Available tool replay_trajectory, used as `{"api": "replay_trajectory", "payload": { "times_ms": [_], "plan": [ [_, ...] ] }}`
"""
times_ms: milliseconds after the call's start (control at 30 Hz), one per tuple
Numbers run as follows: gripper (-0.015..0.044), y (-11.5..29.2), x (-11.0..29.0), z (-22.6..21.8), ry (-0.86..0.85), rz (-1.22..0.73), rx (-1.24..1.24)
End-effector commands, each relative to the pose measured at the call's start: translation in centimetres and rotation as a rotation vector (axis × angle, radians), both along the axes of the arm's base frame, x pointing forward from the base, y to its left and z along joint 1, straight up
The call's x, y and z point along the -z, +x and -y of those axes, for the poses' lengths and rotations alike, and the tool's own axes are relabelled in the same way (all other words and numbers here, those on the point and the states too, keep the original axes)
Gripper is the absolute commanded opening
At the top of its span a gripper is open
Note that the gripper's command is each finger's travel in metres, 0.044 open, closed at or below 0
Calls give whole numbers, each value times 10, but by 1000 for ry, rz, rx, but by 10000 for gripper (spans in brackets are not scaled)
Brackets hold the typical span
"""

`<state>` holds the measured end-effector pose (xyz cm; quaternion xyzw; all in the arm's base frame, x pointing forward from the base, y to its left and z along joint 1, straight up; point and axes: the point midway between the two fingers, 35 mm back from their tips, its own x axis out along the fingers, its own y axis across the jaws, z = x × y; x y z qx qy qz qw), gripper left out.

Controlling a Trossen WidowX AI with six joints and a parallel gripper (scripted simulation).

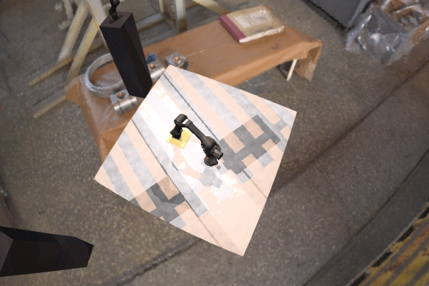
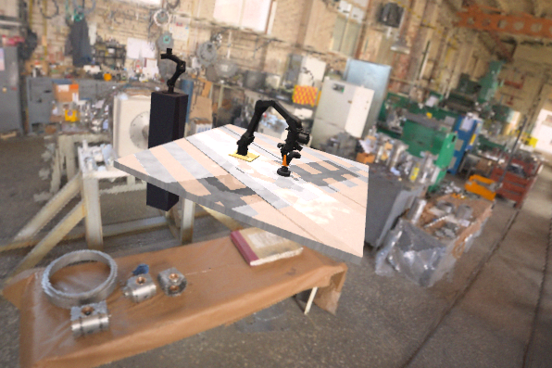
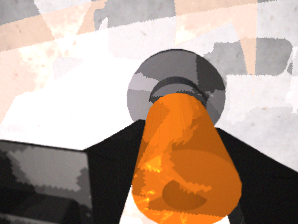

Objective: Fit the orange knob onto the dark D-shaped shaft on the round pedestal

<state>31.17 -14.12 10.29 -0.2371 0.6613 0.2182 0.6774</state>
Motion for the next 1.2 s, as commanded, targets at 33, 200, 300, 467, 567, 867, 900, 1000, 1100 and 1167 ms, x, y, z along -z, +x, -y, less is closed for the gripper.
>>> {"api": "replay_trajectory", "payload": {
  "times_ms": [33,200,300,467,567,867,900,1000,1100,1167],
  "plan": [
    [0,0,0,0,-1,1,-18],
    [0,1,-8,1,0,2,12],
    [0,1,-8,1,-1,1,-14],
    [0,0,-4,0,-2,1,-40],
    [0,0,-3,0,-2,1,-40],
    [0,1,-3,0,-2,1,-40],
    [0,1,-4,0,-2,1,-40],
    [0,1,-7,0,-2,1,-40],
    [0,1,-7,0,-3,0,-67],
    [0,1,-6,1,-4,0,-92]
  ]
}}
